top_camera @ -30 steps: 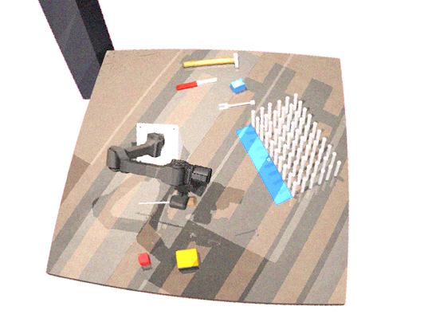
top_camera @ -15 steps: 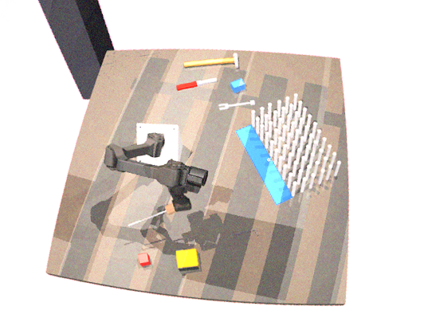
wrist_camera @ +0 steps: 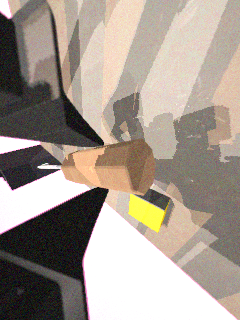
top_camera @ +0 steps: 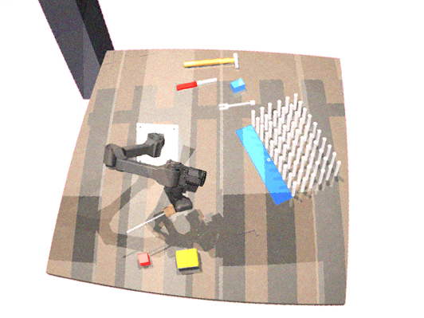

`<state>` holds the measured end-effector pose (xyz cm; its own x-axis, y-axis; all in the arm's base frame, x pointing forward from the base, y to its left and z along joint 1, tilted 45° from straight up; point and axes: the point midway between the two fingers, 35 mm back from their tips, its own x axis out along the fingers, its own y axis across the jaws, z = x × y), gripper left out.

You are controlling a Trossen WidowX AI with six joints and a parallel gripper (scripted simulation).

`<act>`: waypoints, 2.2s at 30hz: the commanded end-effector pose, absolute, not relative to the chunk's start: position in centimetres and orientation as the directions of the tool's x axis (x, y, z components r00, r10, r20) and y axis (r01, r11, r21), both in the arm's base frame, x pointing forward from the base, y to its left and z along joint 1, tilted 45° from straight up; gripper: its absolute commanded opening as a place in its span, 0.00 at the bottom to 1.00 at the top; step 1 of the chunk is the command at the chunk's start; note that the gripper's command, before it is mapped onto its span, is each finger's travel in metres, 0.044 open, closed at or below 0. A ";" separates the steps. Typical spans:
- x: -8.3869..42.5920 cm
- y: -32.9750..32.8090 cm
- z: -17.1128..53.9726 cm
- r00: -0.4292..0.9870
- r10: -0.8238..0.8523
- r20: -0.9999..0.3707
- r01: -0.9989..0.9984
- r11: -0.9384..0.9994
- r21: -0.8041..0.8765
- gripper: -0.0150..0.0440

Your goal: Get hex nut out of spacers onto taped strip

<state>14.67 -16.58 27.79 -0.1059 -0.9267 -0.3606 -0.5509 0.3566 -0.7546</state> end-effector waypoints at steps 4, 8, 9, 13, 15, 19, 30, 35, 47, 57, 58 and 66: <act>14.8 -16.8 27.6 -0.110 -0.927 -0.358 -0.557 0.356 -0.751 0.25; 14.8 -16.9 27.3 -0.111 -0.926 -0.361 -0.556 0.359 -0.750 0.25; 14.8 -17.0 27.3 -0.112 -0.926 -0.362 -0.556 0.360 -0.750 0.25; 14.9 -17.1 27.1 -0.113 -0.924 -0.364 -0.555 0.363 -0.749 0.25; 14.9 -17.1 27.0 -0.114 -0.924 -0.366 -0.554 0.365 -0.748 0.25; 15.0 -17.3 26.8 -0.115 -0.922 -0.369 -0.554 0.368 -0.747 0.25; 15.2 -17.6 26.2 -0.118 -0.919 -0.376 -0.551 0.375 -0.745 0.25; 15.2 -17.8 25.9 -0.119 -0.918 -0.379 -0.550 0.378 -0.744 0.25; 15.4 -18.2 25.3 -0.121 -0.915 -0.385 -0.548 0.385 -0.742 0.25; 15.5 -18.5 24.9 -0.123 -0.913 -0.390 -0.547 0.390 -0.741 0.25; 15.6 -18.6 24.8 -0.123 -0.912 -0.391 -0.546 0.391 -0.741 0.25; 15.7 -18.8 24.4 -0.123 -0.911 -0.394 -0.545 0.394 -0.740 0.25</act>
